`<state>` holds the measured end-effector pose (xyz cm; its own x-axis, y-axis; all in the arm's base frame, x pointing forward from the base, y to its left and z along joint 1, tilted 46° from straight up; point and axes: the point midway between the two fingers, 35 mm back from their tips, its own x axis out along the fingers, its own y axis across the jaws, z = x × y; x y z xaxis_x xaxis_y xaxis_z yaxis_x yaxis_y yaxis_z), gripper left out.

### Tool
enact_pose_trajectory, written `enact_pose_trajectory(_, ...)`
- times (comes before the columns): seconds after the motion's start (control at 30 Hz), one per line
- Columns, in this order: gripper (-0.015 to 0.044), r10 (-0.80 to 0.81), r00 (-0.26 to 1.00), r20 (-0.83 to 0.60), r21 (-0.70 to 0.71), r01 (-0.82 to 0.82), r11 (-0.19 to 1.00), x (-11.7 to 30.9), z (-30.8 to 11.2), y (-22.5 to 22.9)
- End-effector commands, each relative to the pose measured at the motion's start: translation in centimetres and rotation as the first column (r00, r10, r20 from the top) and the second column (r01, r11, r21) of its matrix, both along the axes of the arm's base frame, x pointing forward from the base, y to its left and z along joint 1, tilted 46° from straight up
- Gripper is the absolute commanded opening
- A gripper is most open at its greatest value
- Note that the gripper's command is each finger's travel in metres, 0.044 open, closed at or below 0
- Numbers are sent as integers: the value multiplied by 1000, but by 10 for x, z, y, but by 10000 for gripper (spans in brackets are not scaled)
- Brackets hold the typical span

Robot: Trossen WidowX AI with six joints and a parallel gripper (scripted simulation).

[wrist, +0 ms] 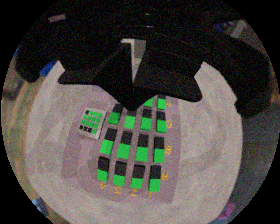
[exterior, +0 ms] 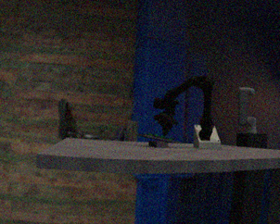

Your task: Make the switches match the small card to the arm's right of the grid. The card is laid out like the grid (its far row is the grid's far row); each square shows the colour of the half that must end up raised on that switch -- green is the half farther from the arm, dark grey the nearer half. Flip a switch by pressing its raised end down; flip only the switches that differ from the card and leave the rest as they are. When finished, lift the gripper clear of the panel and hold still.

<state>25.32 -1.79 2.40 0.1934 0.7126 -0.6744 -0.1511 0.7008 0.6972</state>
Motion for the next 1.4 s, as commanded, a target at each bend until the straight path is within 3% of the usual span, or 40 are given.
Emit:
enact_pose_trajectory(0.0, 0, -4, 1000, -3, 6, 4, 1000, 0, -1, 1)
enact_pose_trajectory(1.37, 0, -4, 1000, -3, 6, 4, 1000, 1, -4, 5)
